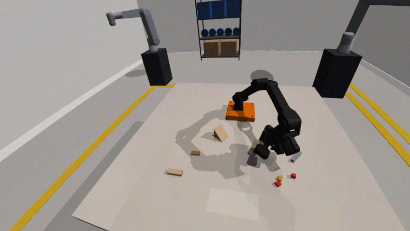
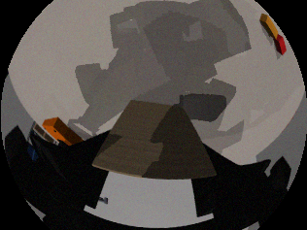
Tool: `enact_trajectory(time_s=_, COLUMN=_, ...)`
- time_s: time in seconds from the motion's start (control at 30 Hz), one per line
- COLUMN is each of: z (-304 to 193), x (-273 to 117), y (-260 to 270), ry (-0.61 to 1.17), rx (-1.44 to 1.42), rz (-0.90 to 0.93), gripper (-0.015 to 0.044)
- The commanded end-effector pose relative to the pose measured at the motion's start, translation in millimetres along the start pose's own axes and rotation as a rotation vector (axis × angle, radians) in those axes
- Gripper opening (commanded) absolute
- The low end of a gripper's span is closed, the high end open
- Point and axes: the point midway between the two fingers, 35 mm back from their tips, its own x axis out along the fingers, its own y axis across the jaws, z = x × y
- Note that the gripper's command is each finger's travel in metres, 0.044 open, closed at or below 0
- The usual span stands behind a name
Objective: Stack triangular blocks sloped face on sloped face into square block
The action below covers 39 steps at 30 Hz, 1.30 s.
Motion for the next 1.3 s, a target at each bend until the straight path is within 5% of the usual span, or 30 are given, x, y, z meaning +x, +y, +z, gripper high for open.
enact_trajectory(time_s=0.0, z=0, x=0, y=1, ry=-0.002, rx=-0.004, rz=0.003, gripper=0.0368)
enact_trajectory(time_s=0.1, z=0, x=0, y=1, ry=-0.002, rx=-0.004, rz=0.003, gripper=0.044)
enact_trajectory(time_s=0.47, z=-1, x=-2, y=1, ry=-0.005, rx=-0.005, rz=-0.001, gripper=0.044)
enact_trajectory(time_s=0.7, z=-53, x=-83, y=6, ry=-0.126, rx=-0.017, rz=-0.154, gripper=0.044)
enact_trajectory(time_s=0.87, z=-53, x=-84, y=6, ry=-0.132, rx=-0.012, rz=-0.157, gripper=0.044)
enact_trajectory(time_s=1.27, z=-50, x=-20, y=-5, ry=-0.747, rx=0.028, rz=0.064, gripper=0.044)
